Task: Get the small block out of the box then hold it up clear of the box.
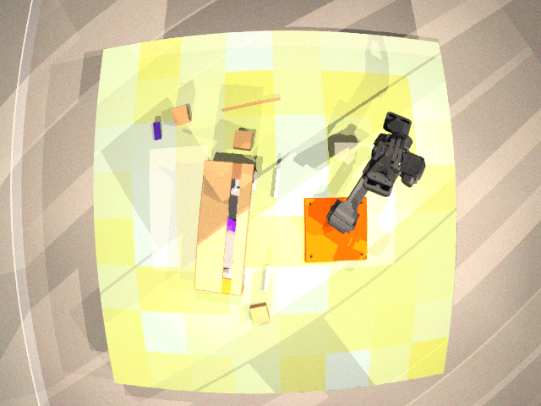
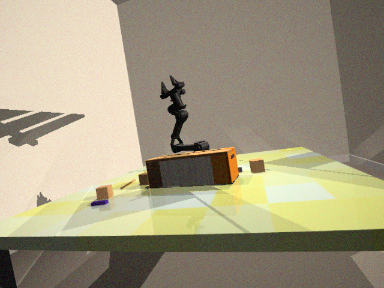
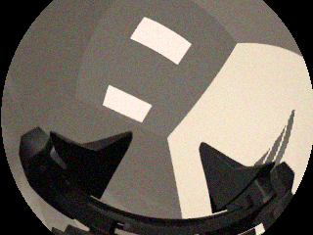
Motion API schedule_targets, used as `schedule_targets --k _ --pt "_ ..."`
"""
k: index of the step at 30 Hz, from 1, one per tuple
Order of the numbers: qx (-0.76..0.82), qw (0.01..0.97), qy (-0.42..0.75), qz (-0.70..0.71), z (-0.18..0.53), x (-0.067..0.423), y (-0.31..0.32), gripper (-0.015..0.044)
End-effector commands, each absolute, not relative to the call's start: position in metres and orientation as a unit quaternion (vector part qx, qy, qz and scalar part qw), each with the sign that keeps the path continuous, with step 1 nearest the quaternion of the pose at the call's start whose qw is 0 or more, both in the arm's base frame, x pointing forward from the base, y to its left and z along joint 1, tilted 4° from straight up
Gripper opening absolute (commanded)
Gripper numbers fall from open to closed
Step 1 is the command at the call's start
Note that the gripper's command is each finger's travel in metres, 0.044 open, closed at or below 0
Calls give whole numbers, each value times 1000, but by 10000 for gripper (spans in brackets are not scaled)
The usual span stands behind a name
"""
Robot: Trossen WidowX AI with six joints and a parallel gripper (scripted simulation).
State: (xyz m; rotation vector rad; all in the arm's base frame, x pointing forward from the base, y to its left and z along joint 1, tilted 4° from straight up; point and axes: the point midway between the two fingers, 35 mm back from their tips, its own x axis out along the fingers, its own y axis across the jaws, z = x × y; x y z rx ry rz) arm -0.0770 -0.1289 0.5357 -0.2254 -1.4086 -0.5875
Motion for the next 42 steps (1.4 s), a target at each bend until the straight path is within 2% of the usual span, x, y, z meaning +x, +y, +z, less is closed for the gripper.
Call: schedule_targets --k 1,5,10,21,27,34,42 --pt "-104 718 -636 -264 536 -76 -128 400" --pt "-146 735 -618 -236 549 -56 -103 400" --pt "-247 772 -562 -164 566 0 -42 400" --pt "-380 830 -407 -40 547 110 45 400" --pt "-465 844 -262 46 500 185 90 400" --pt "-544 826 -53 136 419 259 115 400" --pt "-588 746 218 223 310 304 103 400"
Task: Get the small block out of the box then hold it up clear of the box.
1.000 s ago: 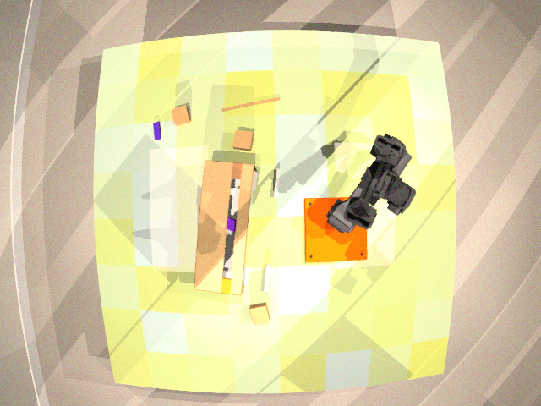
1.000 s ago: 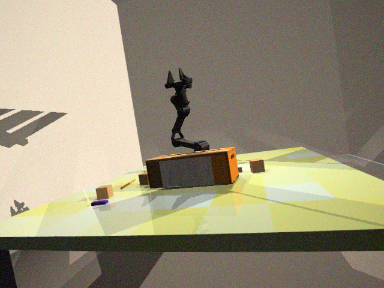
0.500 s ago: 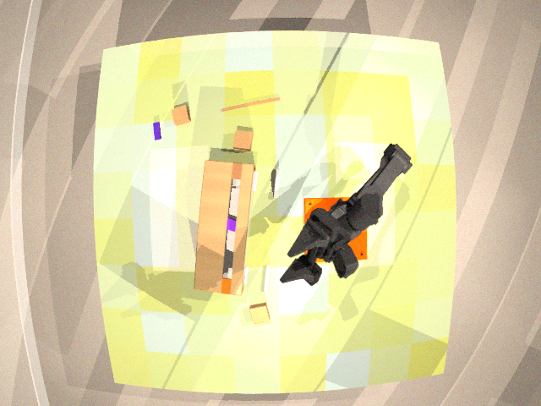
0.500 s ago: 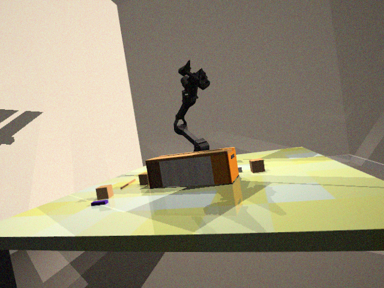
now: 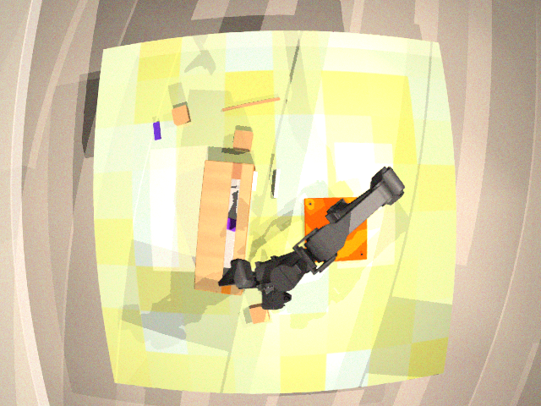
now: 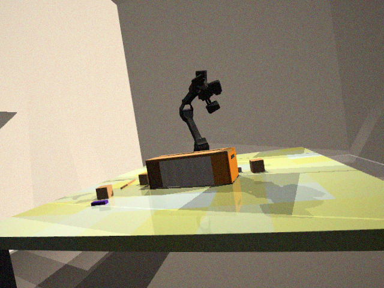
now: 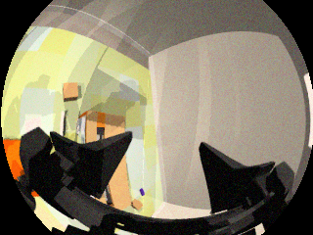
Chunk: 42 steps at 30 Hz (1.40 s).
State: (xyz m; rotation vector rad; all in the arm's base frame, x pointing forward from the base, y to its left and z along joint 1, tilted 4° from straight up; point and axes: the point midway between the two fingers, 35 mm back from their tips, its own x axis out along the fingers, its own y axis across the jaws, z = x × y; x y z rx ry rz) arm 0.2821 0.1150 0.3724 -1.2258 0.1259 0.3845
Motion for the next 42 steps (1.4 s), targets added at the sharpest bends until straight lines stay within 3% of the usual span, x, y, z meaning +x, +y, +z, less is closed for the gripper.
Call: schedule_targets --k 1,13,42 --pt "-589 732 252 232 297 305 100 400" --pt "-526 483 623 320 191 278 37 400" --pt "-524 479 627 320 169 283 38 400"
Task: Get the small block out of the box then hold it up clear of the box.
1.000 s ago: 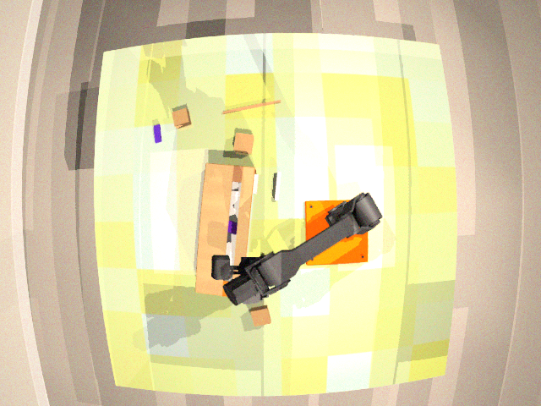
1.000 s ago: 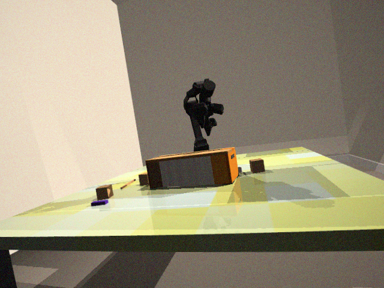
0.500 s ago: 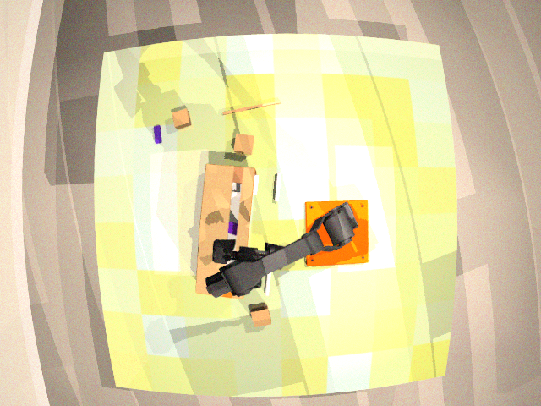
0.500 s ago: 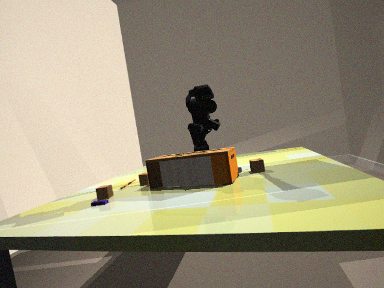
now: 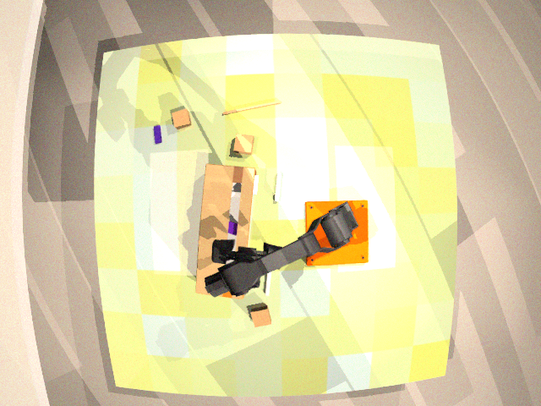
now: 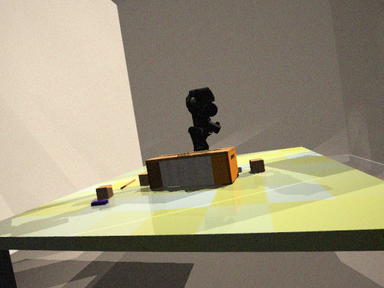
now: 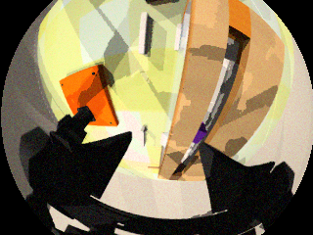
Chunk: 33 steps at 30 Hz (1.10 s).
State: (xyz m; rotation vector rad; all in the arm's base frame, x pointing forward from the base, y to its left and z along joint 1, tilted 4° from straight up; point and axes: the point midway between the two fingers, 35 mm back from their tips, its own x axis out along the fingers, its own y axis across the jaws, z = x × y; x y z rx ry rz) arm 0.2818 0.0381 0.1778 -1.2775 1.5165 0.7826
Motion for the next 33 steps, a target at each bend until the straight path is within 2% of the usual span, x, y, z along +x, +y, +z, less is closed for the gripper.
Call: schedule_targets --k 1,33 --pt "-524 479 627 320 168 284 38 400" --pt "-524 479 627 320 116 292 41 400"
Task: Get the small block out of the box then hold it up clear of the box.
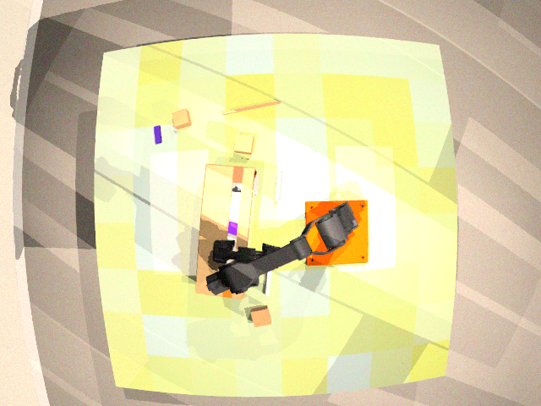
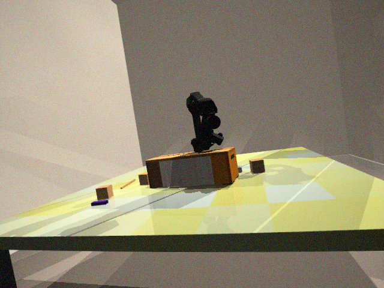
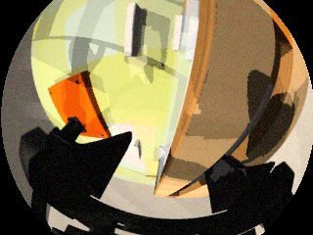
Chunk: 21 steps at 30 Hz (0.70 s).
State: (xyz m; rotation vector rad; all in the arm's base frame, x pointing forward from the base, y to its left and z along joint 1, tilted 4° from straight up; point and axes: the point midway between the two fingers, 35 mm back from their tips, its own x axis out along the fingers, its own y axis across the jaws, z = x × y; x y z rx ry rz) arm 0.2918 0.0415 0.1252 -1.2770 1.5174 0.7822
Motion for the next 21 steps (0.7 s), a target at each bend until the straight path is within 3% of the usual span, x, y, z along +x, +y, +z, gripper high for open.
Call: schedule_targets --k 1,21 --pt "-524 479 627 320 115 292 41 400" --pt "-525 482 624 321 118 285 14 400"
